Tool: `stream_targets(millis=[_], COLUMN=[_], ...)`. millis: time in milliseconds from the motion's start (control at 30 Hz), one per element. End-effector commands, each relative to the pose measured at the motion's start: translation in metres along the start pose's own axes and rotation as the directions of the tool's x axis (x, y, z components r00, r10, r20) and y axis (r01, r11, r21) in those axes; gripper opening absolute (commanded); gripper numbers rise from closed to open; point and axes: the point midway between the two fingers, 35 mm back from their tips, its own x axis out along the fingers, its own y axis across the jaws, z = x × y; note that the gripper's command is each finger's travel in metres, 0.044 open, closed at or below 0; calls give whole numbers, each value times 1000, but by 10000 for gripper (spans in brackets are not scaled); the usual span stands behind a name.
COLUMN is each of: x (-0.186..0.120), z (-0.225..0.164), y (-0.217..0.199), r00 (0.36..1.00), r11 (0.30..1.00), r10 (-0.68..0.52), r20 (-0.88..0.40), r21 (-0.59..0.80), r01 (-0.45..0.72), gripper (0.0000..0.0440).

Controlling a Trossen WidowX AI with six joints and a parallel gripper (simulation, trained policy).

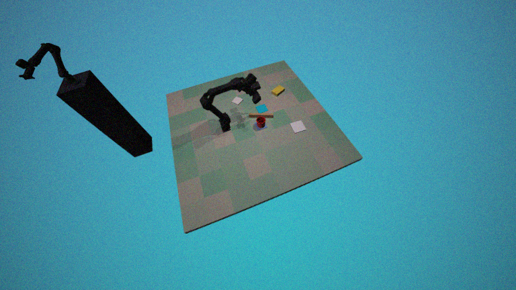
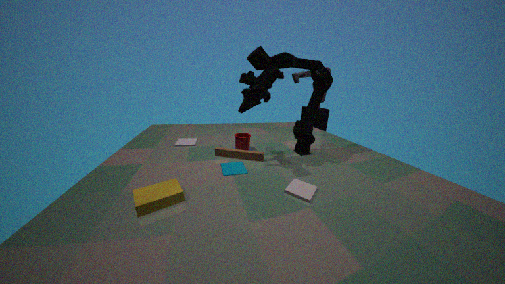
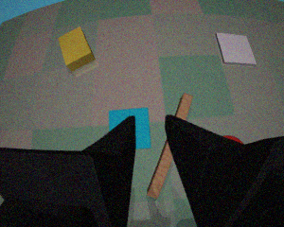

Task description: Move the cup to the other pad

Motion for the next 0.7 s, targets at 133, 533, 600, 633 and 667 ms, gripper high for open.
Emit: stream_targets(millis=[133, 533, 600, 633, 667], x=[2, 5, 6, 6, 7], z=[-8, -21, -23, -24, -25], y=[-4, -14, -17, -18, -19], r00=[993, 956, 947, 942, 937], r11=[999, 996, 995, 994, 993], r10=[-31, -76, -84, -87, -91], r20=[-112, -284, -311, -323, -336], r21=[-20, -73, -84, -89, -95], r01=[29, 57, 60, 62, 63], gripper=[115, 119, 116, 114, 113])
